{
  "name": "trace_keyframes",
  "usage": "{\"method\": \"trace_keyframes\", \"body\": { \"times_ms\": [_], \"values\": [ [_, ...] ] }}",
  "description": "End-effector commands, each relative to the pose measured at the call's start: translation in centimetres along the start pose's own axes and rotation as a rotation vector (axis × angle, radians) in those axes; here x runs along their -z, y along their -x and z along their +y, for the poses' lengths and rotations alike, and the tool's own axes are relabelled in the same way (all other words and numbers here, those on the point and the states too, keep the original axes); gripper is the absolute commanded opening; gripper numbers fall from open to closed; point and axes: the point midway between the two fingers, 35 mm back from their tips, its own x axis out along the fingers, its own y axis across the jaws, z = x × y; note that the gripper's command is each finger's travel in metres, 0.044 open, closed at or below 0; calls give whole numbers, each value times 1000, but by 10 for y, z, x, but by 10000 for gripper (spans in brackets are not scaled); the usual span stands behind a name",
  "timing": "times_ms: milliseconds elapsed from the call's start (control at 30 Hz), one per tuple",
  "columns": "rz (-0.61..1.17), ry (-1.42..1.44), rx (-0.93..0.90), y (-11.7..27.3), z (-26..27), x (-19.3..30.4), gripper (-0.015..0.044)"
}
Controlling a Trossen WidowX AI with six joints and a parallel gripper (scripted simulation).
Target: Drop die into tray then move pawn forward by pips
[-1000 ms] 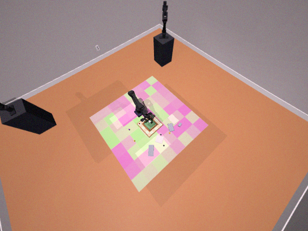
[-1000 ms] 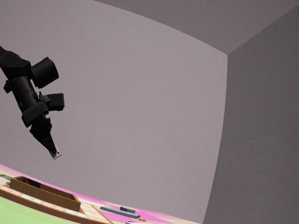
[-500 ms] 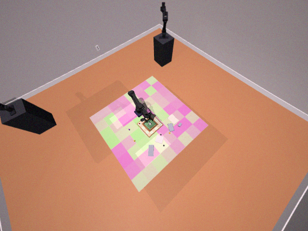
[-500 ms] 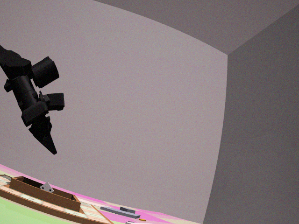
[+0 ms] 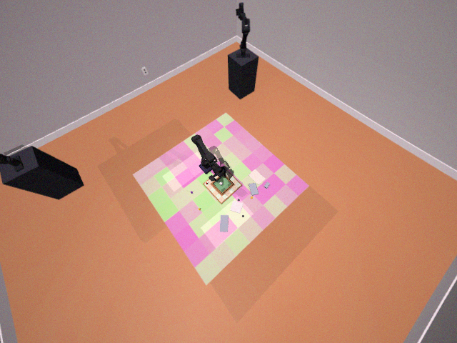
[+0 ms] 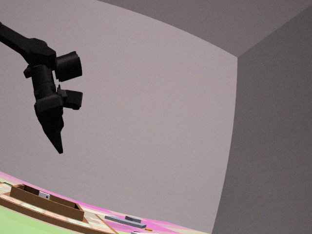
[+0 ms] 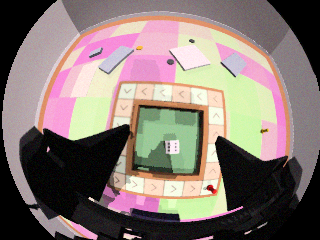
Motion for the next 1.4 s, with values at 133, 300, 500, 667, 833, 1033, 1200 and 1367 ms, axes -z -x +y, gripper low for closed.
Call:
{"method": "trace_keyframes", "body": {
  "times_ms": [133, 300, 500, 667, 833, 1033, 1200, 1367],
  "values": [
    [418, 6, 7, -24, 0, 3, 440],
    [603, 13, 10, -34, 0, 6, 440],
    [524, 86, -9, -29, -16, 13, 361],
    [558, 363, -74, -19, -65, 46, 230],
    [582, 625, -162, -6, -102, 85, 200],
    [588, 763, -220, 2, -116, 108, 200],
    [588, 763, -219, 4, -121, 111, 200],
    [588, 763, -219, 4, -121, 111, 200]
  ]
}}
